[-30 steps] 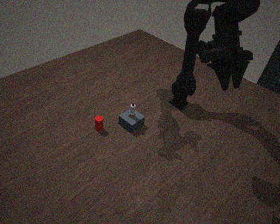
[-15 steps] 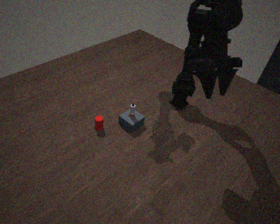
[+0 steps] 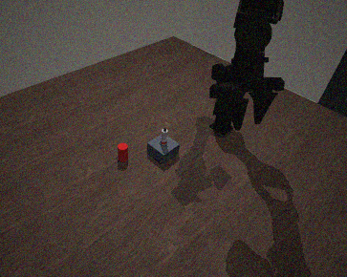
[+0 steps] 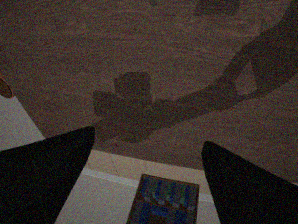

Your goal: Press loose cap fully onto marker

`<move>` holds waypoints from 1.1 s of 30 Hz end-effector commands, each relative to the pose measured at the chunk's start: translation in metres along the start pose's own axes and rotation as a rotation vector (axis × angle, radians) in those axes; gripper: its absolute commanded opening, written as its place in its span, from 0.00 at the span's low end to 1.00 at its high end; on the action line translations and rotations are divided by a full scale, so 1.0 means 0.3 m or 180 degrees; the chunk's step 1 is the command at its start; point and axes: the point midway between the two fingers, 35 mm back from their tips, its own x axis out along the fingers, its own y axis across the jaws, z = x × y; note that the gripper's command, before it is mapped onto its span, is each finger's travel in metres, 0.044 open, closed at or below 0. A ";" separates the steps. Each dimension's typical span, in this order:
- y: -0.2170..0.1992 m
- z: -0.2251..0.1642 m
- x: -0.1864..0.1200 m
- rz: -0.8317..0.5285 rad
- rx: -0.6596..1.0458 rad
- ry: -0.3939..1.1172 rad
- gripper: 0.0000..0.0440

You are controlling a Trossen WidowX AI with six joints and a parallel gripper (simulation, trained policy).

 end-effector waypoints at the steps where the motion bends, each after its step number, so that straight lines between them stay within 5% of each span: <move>1: 0.024 0.013 0.006 -0.0022 0.0019 -0.0024 0.76; 33: 0.224 0.260 0.067 -0.0252 0.0297 -0.0363 0.76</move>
